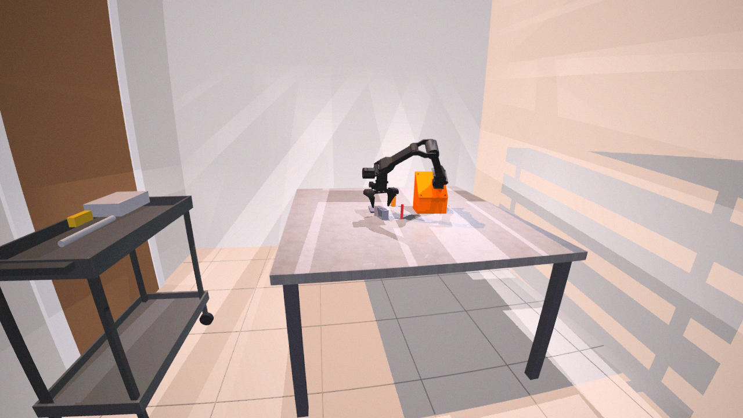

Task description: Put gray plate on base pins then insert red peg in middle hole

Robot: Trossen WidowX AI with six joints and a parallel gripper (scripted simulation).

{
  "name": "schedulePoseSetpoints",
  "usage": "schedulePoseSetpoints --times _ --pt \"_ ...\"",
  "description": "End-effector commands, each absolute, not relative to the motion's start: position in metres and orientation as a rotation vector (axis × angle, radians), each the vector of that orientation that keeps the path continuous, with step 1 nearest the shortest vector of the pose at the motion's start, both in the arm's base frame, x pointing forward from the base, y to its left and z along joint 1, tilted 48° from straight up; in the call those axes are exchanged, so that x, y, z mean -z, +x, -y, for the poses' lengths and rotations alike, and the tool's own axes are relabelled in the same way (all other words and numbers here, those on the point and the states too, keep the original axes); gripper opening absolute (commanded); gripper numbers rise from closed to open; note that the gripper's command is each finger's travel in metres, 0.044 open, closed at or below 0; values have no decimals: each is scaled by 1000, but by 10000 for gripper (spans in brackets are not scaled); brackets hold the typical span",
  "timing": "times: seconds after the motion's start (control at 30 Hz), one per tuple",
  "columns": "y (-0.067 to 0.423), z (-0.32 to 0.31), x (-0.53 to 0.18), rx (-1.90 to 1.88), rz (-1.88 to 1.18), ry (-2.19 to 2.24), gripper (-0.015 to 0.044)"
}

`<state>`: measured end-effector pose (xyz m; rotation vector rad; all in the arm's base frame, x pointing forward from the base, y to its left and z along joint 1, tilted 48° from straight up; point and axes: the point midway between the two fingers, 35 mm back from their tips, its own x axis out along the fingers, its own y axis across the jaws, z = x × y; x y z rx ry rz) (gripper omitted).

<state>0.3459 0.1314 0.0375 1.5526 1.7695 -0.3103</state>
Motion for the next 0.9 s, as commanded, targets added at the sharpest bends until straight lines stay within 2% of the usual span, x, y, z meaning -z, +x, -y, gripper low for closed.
schedulePoseSetpoints --times 0.0,0.87 --pt "342 -137 -30 326 -1785 1553 440" --pt "341 -167 -4 323 -1786 1557 440"
